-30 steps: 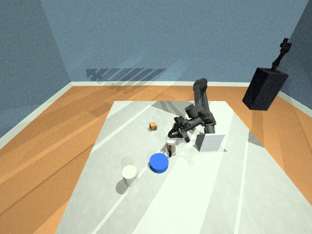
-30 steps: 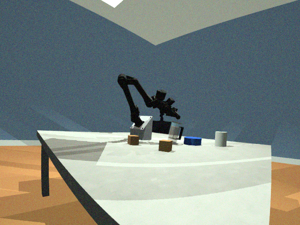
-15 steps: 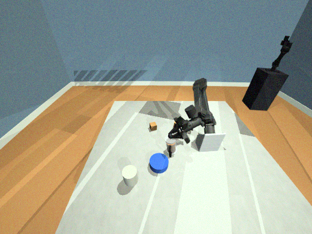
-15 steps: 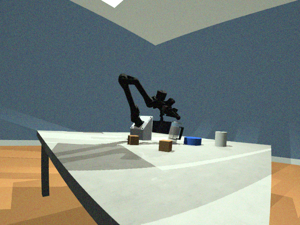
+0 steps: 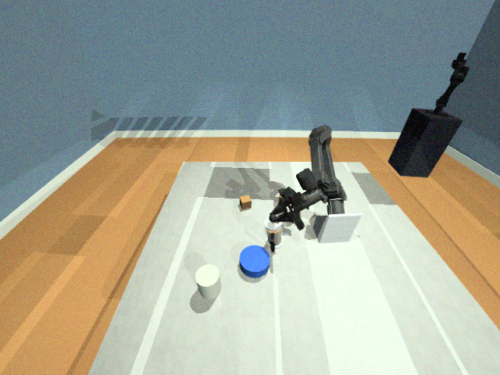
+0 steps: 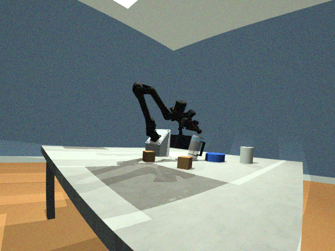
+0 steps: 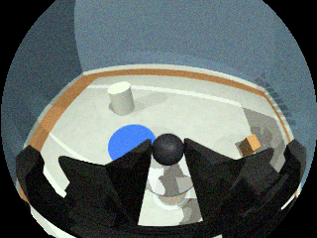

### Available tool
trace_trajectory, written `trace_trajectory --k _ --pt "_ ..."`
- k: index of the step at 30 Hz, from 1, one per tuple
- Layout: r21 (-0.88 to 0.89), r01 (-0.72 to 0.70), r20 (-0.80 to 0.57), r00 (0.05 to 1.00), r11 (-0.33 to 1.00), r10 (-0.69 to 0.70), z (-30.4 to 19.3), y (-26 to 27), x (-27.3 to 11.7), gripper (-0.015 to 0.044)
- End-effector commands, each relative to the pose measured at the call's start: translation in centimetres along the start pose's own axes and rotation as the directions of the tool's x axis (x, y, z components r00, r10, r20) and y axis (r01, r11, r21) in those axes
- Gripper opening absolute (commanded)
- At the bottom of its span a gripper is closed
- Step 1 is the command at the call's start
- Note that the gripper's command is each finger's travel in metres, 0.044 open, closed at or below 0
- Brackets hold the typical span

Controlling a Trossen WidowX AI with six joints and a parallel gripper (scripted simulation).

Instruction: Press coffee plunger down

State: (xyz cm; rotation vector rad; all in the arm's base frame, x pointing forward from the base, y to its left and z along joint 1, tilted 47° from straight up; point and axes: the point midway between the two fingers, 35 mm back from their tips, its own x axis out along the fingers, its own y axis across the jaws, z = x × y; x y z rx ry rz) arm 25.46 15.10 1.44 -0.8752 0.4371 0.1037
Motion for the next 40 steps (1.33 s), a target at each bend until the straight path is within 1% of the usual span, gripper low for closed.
trace_trajectory --k 1,2,14,19,24,32,40 --pt "-0.001 0.000 -0.001 1.000 1.000 0.000 0.0 0.0 0.0 0.0124" --pt "-0.001 0.000 -0.001 1.000 1.000 0.000 0.0 0.0 0.0 0.0124" --pt "-0.001 0.000 -0.001 1.000 1.000 0.000 0.0 0.0 0.0 0.0439" --pt "0.008 -0.008 0.009 1.000 1.000 0.007 0.5 0.0 0.0 0.0440" --pt "0.013 -0.018 0.008 1.000 1.000 0.018 1.7 0.3 -0.9 0.0440" --pt "-0.012 -0.013 -0.015 1.000 1.000 0.013 5.3 -1.1 -6.3 0.0440" --pt "-0.012 -0.013 -0.015 1.000 1.000 0.012 5.4 -1.2 -6.5 0.0440"
